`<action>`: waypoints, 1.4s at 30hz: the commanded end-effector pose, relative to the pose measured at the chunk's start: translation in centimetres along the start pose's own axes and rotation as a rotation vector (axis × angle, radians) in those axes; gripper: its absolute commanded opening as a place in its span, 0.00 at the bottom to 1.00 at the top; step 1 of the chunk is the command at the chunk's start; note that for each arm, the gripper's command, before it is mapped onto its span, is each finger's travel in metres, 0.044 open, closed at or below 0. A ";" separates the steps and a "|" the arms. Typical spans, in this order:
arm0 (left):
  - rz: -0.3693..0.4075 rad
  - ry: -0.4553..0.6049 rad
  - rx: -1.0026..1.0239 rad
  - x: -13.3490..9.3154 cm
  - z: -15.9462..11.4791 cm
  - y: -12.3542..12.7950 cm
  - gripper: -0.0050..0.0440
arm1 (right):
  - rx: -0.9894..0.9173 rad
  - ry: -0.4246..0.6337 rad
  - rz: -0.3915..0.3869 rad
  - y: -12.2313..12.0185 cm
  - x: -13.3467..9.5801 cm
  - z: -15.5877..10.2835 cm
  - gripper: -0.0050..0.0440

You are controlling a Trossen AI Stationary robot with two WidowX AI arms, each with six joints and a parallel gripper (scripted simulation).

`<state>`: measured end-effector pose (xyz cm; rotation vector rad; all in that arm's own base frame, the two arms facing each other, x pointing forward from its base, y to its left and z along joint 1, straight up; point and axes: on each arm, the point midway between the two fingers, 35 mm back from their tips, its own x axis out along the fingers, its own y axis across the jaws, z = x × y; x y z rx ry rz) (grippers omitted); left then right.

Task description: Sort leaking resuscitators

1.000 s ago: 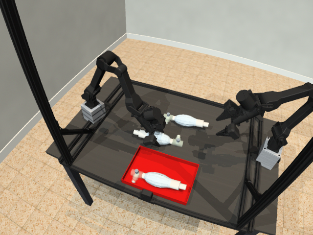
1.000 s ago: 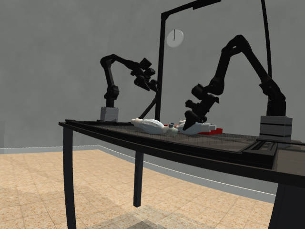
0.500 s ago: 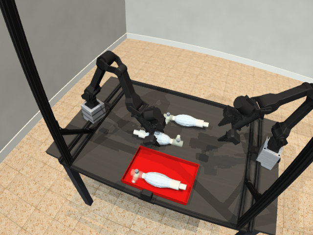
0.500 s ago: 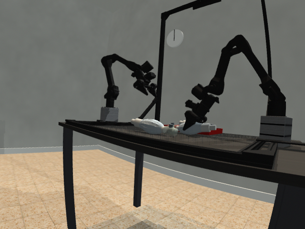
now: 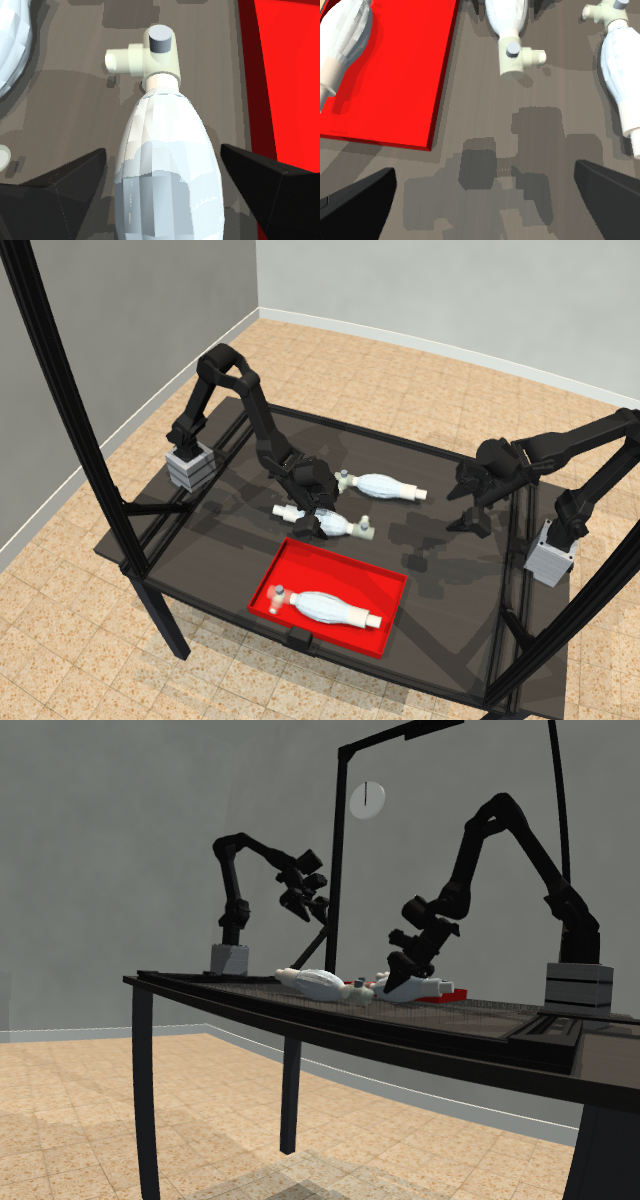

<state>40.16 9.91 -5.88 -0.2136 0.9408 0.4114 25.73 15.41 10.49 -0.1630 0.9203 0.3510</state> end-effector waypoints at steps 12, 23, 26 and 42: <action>0.001 -0.001 0.000 0.0 0.0 0.0 1.00 | 0.001 -0.002 -0.001 0.0 0.0 0.0 1.00; 0.001 -0.001 0.000 0.0 0.0 0.0 1.00 | 0.001 -0.002 -0.001 0.0 0.0 0.0 1.00; -0.001 -0.002 0.001 -5.7 4.1 0.0 1.00 | 0.001 -0.002 -0.001 0.0 0.0 0.0 1.00; -0.001 -0.002 0.001 -7.4 5.3 0.0 1.00 | 0.001 -0.002 -0.001 0.0 0.0 0.0 1.00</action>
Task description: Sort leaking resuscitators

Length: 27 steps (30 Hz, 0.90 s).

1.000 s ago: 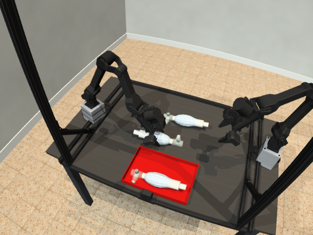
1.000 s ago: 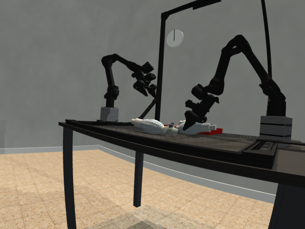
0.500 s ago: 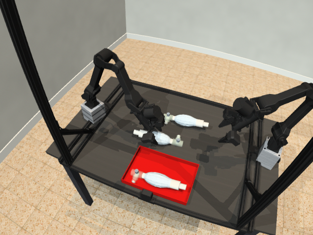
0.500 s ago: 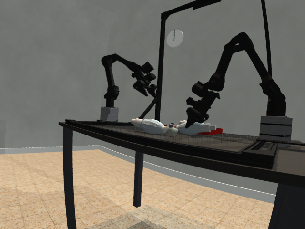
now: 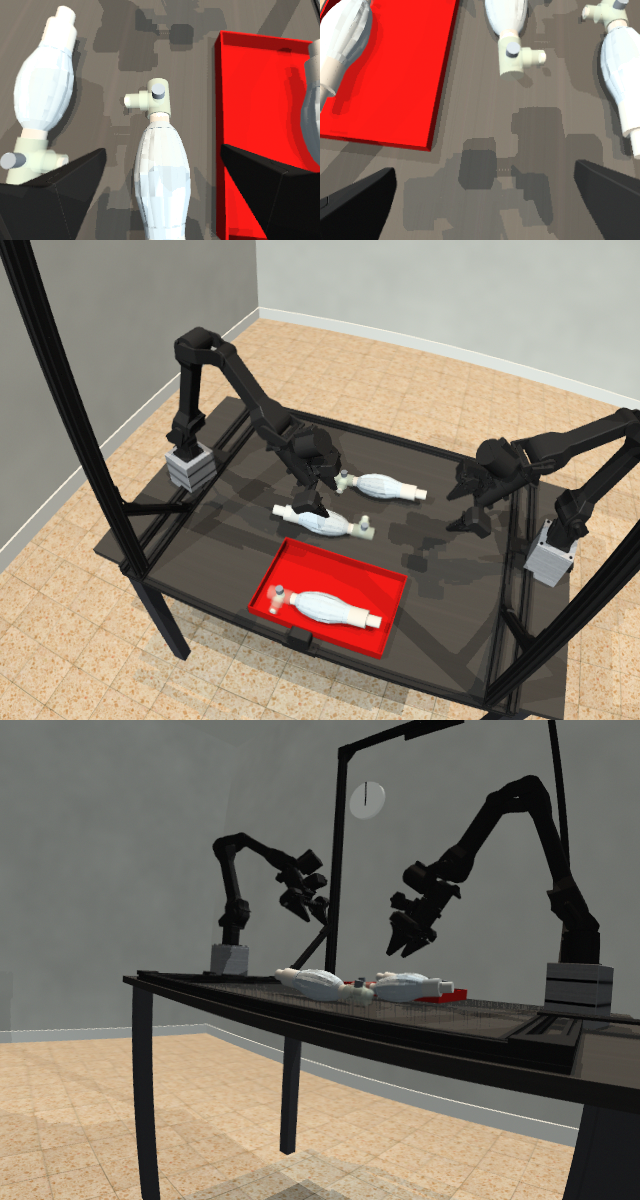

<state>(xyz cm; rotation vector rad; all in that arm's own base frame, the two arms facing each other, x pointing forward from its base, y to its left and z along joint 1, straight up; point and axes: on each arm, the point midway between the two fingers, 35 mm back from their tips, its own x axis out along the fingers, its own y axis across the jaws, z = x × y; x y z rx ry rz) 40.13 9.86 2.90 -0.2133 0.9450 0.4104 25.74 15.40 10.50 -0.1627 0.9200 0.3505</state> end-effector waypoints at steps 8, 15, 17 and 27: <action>-0.001 -0.001 0.000 -10.3 -3.6 0.7 1.00 | 0.000 0.000 -0.001 0.0 0.0 0.0 1.00; -0.001 -0.001 0.000 -13.4 -5.8 1.4 1.00 | 0.000 0.000 -0.001 0.0 0.0 0.0 1.00; -0.001 -0.001 0.000 -13.4 -5.8 1.4 1.00 | 0.000 0.000 -0.001 0.0 0.0 0.0 1.00; -0.003 -0.003 0.002 -16.1 -8.7 2.3 1.00 | 0.000 -0.001 0.000 0.0 0.0 0.0 1.00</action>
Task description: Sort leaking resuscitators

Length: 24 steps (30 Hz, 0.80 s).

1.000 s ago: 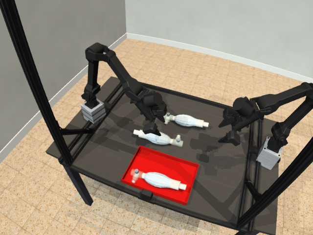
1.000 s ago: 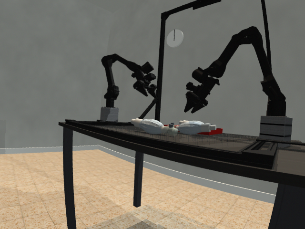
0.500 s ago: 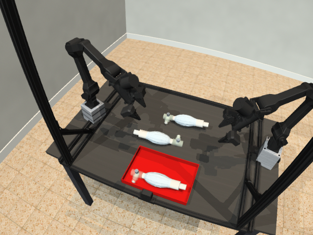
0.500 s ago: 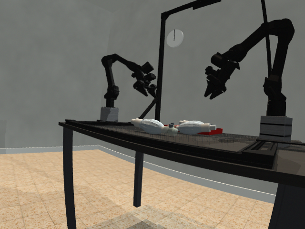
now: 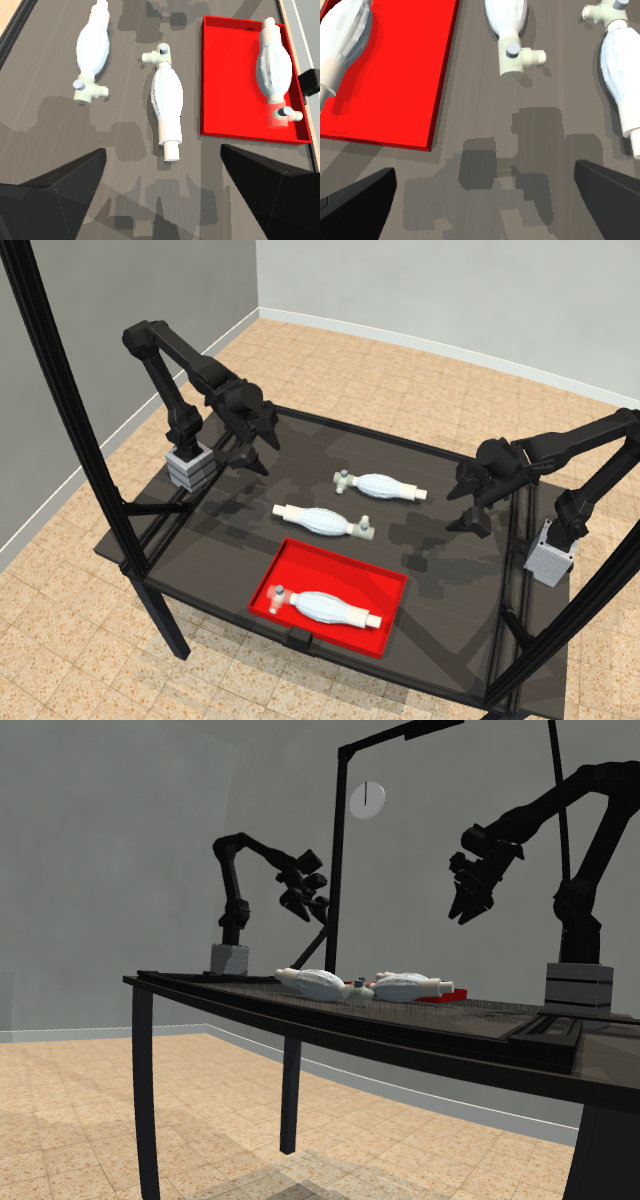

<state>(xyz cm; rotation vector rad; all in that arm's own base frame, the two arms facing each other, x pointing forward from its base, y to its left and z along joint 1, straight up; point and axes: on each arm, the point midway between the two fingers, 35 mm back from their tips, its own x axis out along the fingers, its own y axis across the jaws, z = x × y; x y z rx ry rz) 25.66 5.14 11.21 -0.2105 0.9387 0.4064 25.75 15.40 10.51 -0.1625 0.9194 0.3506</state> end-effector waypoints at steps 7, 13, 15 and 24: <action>0.001 0.004 -0.001 -0.9 -1.5 0.4 1.00 | 0.000 0.000 0.000 0.0 0.0 0.0 1.00; -0.002 0.000 -0.001 -0.8 -1.1 0.3 0.94 | 0.025 0.018 -0.026 -3.4 3.6 4.7 1.00; -0.002 0.000 -0.001 -0.8 -1.1 0.3 0.94 | 0.034 0.022 -0.034 -4.9 5.0 6.0 1.00; -0.002 0.000 -0.001 -0.8 -1.1 0.3 0.94 | 0.047 0.028 -0.045 -7.5 7.2 7.8 1.00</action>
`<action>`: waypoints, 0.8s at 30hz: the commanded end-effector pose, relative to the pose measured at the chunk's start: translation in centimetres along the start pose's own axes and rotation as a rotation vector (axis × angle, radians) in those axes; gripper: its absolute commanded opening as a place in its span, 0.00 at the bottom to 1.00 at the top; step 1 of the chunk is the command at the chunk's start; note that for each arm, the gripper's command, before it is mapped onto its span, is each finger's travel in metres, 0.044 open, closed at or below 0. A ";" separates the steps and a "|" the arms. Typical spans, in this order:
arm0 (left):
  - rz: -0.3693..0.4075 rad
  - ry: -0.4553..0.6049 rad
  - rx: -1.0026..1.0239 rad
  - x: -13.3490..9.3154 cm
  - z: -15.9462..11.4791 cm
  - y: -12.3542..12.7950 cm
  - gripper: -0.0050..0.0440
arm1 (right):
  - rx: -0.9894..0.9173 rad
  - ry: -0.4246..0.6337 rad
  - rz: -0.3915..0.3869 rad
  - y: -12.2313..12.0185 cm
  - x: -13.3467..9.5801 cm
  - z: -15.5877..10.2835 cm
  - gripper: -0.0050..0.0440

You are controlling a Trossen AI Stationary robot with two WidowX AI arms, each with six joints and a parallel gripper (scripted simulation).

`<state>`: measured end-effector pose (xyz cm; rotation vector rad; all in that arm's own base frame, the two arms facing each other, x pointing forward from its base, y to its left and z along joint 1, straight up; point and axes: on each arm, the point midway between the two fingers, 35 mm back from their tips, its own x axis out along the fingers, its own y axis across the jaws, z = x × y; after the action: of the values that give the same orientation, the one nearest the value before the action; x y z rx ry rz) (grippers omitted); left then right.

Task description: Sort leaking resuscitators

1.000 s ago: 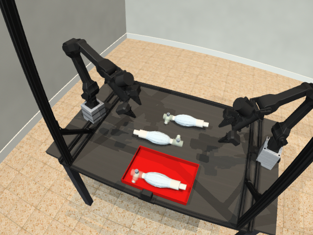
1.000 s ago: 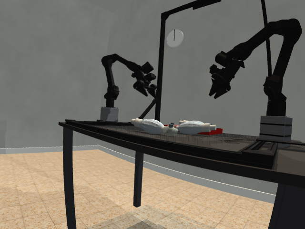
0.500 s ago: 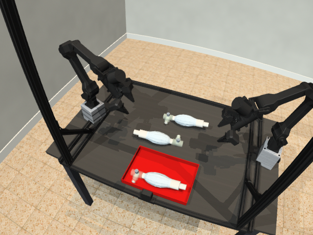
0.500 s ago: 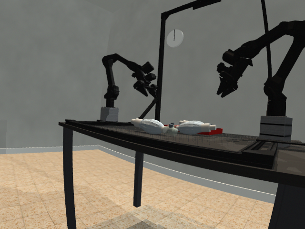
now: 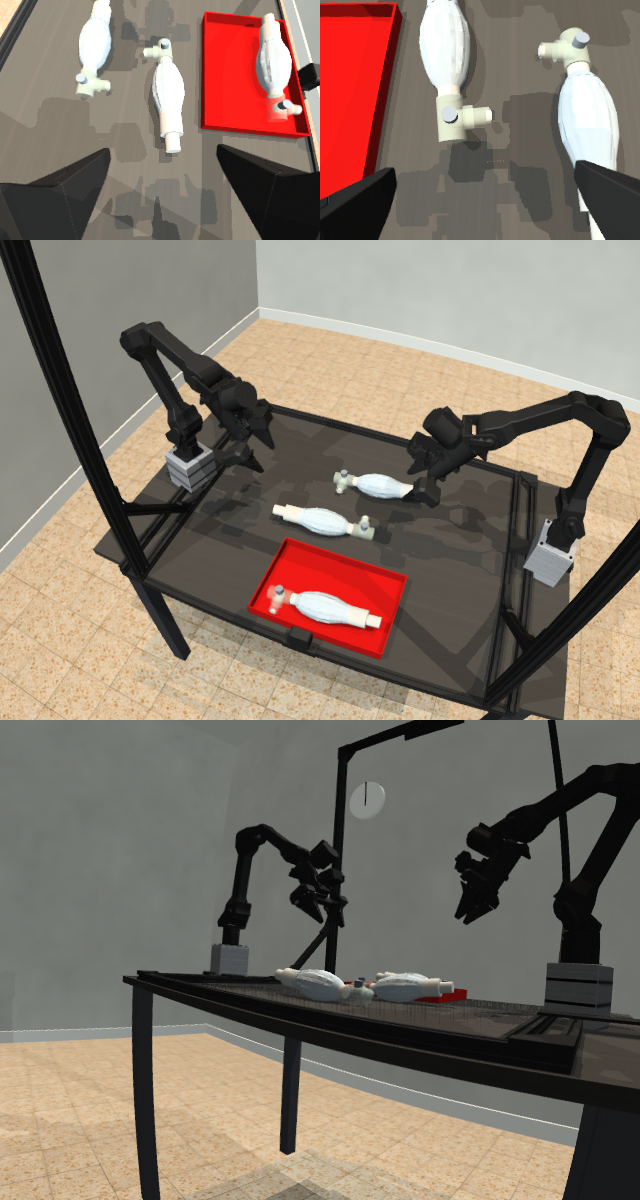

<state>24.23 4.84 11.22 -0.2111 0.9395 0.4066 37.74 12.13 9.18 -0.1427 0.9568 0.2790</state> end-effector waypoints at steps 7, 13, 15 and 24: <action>-0.002 0.000 -0.001 0.0 0.0 0.0 0.94 | 0.025 0.001 -0.019 -6.2 5.1 3.0 1.00; -0.002 0.000 -0.001 0.0 0.0 0.0 0.94 | 0.039 -0.002 -0.030 -10.5 8.1 3.7 1.00; -0.002 0.000 -0.001 0.0 0.0 0.0 0.94 | 0.039 -0.002 -0.030 -10.5 8.1 3.7 1.00; -0.004 -0.002 0.000 0.0 0.1 -0.1 0.94 | 0.048 0.002 -0.035 -12.0 9.0 3.6 1.00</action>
<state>24.23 4.83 11.22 -0.2120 0.9397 0.4058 48.31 3.69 4.14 -0.1140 0.9659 0.2244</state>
